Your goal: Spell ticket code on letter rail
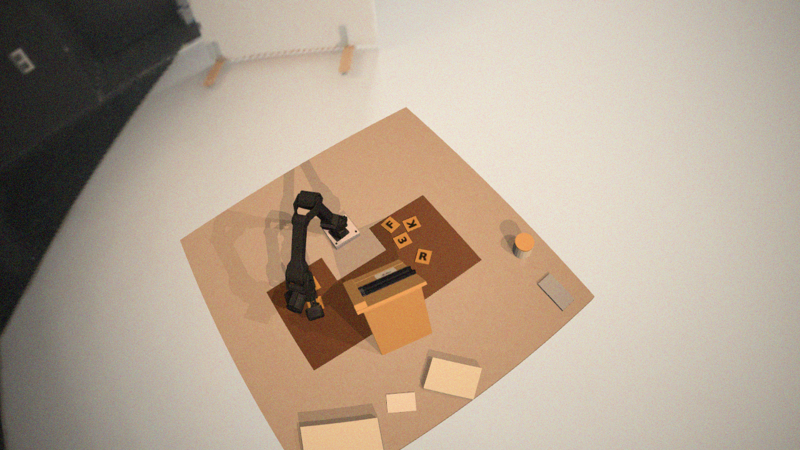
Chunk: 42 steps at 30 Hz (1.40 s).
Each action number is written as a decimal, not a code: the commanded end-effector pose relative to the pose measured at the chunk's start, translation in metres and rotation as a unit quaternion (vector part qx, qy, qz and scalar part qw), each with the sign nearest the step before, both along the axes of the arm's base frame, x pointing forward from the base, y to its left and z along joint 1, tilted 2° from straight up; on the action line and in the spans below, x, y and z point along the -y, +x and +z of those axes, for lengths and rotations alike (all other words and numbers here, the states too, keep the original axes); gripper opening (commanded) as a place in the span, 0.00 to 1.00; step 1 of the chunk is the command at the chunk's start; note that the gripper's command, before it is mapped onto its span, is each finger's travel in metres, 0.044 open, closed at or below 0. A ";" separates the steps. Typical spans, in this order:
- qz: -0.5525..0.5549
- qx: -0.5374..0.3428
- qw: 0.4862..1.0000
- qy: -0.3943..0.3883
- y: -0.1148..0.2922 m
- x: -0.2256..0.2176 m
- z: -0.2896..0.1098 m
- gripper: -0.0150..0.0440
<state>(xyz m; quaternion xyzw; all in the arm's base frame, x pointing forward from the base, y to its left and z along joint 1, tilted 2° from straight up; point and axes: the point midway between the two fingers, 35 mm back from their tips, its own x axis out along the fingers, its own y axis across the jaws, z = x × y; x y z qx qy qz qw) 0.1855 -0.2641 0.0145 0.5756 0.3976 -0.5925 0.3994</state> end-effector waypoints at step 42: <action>0.000 -0.004 1.000 0.003 -0.002 -0.002 -0.005 0.76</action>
